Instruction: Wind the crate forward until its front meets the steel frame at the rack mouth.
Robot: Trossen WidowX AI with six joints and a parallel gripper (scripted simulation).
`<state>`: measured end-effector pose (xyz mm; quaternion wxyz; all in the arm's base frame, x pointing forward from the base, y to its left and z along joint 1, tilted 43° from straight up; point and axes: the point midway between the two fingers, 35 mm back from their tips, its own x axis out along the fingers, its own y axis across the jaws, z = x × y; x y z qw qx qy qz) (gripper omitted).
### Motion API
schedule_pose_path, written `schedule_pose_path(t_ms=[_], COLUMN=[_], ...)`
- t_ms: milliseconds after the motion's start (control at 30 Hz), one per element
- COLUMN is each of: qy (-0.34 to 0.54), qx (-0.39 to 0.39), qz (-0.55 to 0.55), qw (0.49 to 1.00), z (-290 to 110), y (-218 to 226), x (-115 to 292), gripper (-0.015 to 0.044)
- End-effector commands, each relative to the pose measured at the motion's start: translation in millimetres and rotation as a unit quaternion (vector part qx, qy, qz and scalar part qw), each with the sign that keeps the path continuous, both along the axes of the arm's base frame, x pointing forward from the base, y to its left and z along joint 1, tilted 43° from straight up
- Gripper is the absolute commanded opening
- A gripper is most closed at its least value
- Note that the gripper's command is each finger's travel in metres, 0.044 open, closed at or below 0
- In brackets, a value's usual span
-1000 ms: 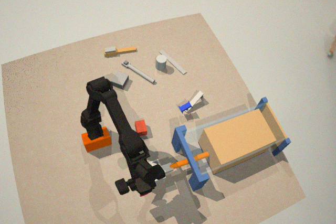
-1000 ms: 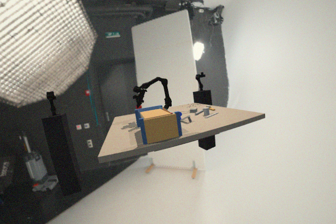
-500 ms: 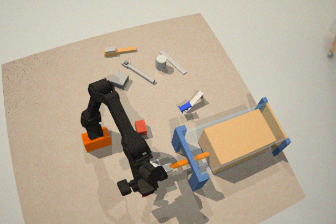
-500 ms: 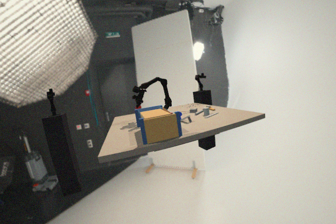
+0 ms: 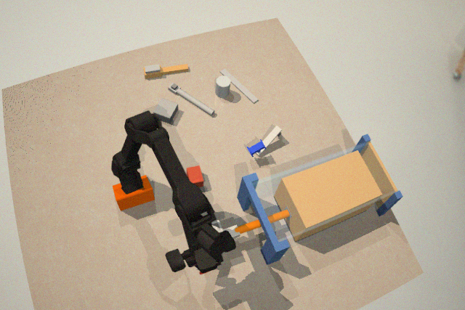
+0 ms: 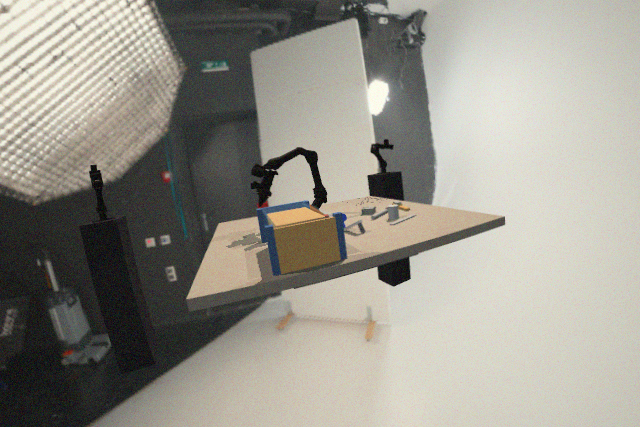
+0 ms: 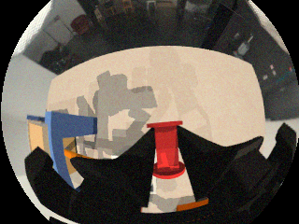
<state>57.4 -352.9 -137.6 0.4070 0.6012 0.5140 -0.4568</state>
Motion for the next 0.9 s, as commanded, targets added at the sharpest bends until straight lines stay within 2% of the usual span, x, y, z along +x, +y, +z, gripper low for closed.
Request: schedule_pose_path(t_ms=[0, 867], qy=[-0.017, -0.018], qx=[0.007, 0.007], qz=[0.009, 0.009], qw=[1.000, 1.000], z=[-13, -17], y=[1, -9], x=[22, 47], gripper=[0.0000, 0.0000])
